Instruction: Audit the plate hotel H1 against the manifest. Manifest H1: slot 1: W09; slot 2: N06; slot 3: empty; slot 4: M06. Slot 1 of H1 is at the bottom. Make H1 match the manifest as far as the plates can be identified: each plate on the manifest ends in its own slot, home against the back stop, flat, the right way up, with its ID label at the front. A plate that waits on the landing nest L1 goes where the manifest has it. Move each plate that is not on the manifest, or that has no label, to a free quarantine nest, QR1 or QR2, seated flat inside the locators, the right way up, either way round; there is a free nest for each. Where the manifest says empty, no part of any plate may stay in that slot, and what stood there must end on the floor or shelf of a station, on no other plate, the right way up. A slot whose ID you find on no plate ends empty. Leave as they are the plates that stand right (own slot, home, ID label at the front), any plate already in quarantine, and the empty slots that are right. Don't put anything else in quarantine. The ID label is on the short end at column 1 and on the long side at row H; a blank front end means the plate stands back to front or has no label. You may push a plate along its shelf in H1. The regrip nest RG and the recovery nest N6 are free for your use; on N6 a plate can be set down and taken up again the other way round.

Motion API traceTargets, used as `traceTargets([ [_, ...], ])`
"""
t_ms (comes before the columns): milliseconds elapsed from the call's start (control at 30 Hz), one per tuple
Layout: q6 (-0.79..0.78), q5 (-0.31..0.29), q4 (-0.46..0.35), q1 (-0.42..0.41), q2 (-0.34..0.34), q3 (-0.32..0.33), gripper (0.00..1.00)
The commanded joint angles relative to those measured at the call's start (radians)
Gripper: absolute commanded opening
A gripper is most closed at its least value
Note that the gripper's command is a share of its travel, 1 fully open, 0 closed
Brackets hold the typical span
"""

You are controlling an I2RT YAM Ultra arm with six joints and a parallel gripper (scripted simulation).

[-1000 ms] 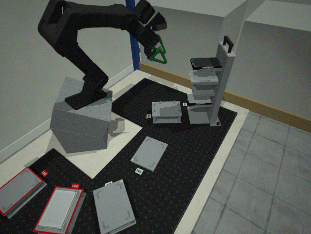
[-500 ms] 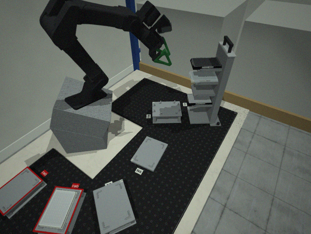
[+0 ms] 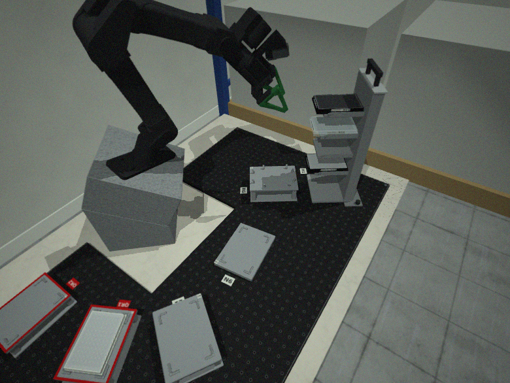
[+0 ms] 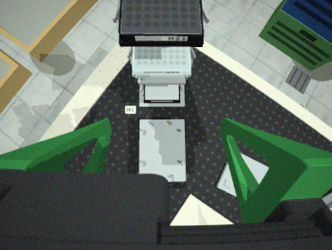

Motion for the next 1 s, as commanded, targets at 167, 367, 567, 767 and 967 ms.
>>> traceTargets([
  [167,-0.029,-0.058,0.072,-0.052,0.047,0.041,1.0],
  [367,-0.041,-0.089,0.103,-0.084,0.079,0.048,1.0],
  [567,-0.048,-0.107,0.123,-0.104,0.102,0.054,1.0],
  [767,-0.049,-0.117,0.132,-0.106,0.088,0.058,1.0],
  [967,-0.048,-0.117,0.133,-0.106,0.089,0.059,1.0],
])
